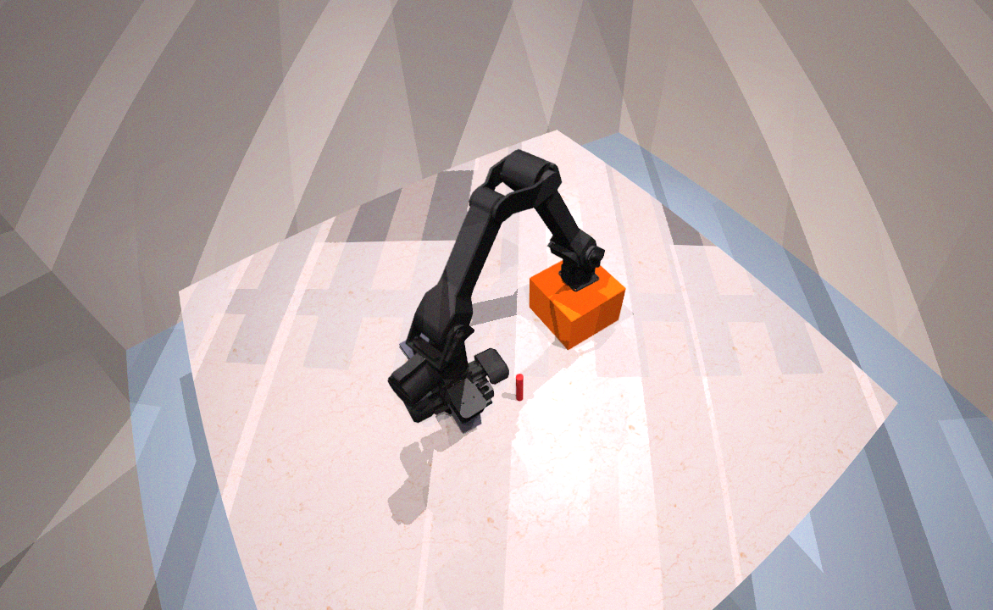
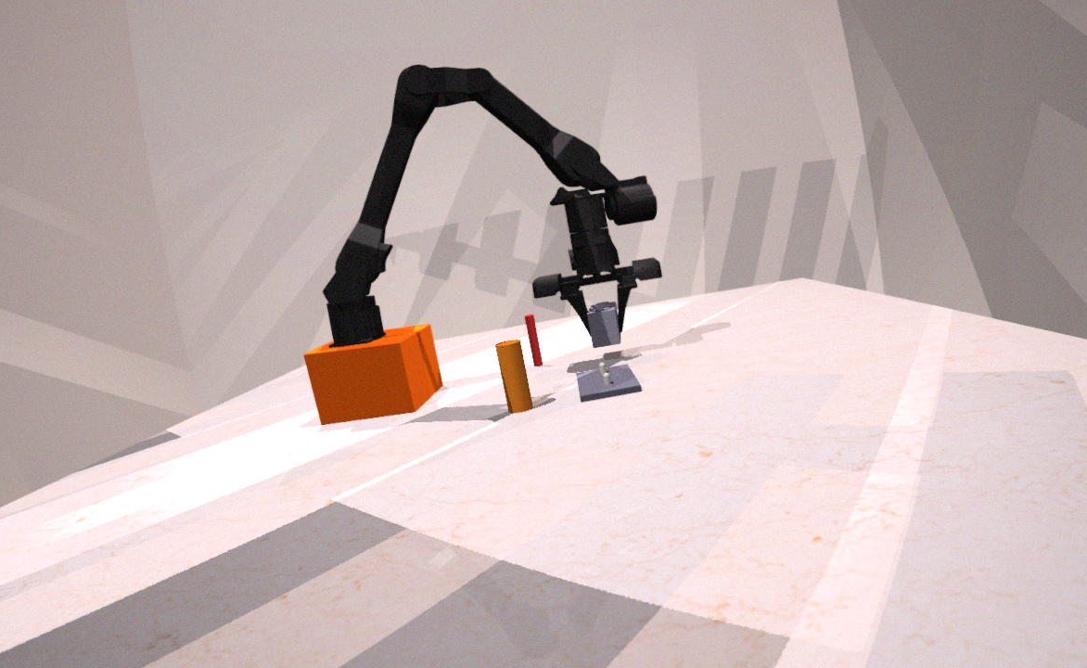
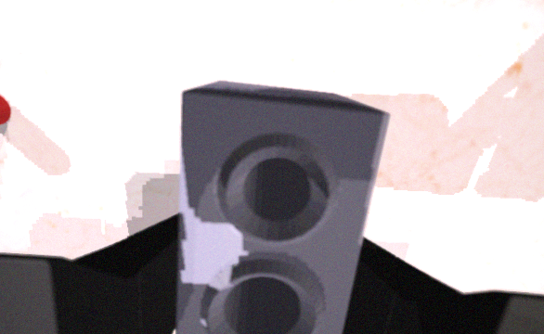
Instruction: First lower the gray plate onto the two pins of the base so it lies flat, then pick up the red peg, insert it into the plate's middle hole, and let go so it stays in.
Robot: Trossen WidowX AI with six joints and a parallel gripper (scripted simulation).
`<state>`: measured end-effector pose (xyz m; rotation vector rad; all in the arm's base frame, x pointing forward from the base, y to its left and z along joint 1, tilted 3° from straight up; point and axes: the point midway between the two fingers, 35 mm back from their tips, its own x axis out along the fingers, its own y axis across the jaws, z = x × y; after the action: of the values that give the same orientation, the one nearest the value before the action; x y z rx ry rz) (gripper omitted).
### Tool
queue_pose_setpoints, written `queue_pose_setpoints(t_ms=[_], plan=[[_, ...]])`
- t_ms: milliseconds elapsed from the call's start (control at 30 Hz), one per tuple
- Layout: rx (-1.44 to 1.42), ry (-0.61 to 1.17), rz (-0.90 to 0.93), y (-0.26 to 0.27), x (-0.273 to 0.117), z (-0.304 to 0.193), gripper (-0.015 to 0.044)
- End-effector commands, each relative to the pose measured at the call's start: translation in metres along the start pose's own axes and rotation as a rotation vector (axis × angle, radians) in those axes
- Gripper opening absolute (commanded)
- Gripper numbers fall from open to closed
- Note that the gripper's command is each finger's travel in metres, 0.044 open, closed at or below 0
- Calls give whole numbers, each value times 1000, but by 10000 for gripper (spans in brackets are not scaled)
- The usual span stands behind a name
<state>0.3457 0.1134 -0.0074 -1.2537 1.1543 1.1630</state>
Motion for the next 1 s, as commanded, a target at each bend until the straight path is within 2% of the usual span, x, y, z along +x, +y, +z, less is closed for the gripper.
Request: queue_pose_setpoints(t_ms=[0,967], plan=[[3,2,-3,-2,-14,1,0],[3,2,-2,9,-106,4,0]])
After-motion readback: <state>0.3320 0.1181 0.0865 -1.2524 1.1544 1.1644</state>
